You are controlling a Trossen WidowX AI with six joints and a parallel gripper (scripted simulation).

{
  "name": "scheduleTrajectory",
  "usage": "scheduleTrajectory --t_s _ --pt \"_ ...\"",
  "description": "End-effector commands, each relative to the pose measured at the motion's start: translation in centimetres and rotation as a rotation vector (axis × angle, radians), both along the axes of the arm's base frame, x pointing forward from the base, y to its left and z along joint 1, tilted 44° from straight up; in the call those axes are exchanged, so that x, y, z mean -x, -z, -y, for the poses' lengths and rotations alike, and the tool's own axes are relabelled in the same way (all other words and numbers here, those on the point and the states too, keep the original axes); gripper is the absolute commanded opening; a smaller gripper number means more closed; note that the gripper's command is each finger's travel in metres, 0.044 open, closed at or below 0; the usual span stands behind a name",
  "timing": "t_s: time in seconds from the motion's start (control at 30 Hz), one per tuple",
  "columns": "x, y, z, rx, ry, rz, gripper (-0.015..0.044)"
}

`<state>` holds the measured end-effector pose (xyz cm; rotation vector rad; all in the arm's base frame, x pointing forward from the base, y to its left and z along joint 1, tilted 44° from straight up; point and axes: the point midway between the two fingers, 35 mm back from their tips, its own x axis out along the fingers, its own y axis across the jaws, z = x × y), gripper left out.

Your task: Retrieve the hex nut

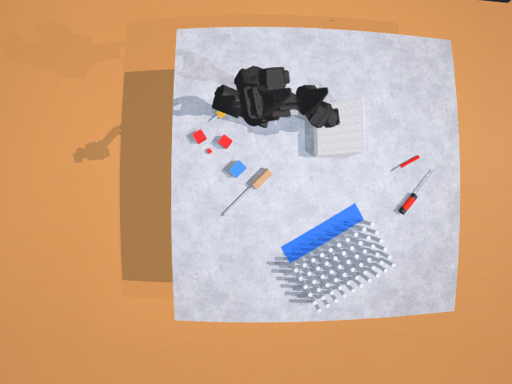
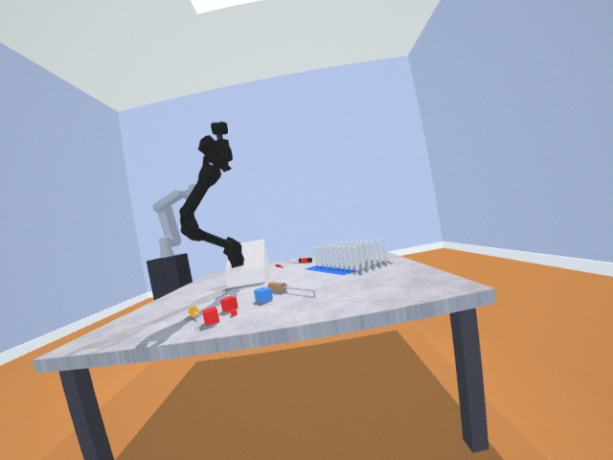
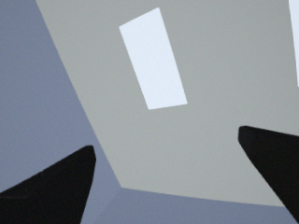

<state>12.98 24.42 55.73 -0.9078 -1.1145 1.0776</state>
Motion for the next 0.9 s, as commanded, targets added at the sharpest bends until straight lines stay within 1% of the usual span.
scheduleTrajectory --t_s 0.0,0.17,0.4,0.6,0.7,0.87 --pt "-5.5 2.9 -0.5 0.015 0.137 -0.132 0.044" --pt "-11.6 7.2 0.0 0.024 0.294 -0.356 0.044" --pt "-20.2 14.5 2.8 0.006 0.547 -0.576 0.044" --pt "-25.9 22.1 7.4 -0.013 0.788 -0.754 0.044" --pt "-27.7 25.1 9.7 -0.034 0.882 -0.826 0.044" --pt "-30.2 31.5 15.2 -0.115 1.083 -0.982 0.044"
